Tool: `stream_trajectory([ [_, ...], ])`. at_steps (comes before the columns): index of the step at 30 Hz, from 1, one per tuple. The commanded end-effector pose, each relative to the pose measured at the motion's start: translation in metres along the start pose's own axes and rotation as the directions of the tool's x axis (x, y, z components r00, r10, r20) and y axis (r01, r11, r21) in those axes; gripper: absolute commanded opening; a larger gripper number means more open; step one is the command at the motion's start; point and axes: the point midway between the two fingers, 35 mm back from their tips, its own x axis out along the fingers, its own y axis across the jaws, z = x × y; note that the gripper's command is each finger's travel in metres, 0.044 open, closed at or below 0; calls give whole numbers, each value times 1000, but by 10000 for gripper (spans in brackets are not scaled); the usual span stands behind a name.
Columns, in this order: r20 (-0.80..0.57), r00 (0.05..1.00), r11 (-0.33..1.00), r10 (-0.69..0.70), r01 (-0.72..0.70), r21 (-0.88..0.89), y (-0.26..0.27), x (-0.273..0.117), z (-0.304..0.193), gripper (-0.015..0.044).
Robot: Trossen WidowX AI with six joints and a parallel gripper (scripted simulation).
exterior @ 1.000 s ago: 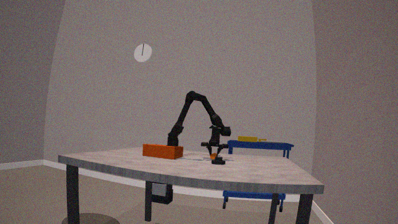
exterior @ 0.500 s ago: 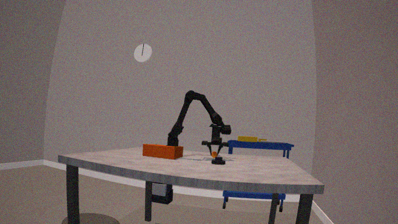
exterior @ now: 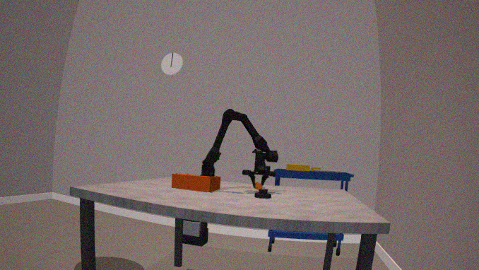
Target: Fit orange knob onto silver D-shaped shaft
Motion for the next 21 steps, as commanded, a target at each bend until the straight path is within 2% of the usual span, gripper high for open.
stream_trajectory([
  [1,-4,1000,992,-1,0,-127,0,-1,-1,179],
  [12,-4,1000,882,0,-1,-471,0,-1,-1,179],
  [21,-4,1000,861,0,-2,-508,0,-1,-1,179],
])
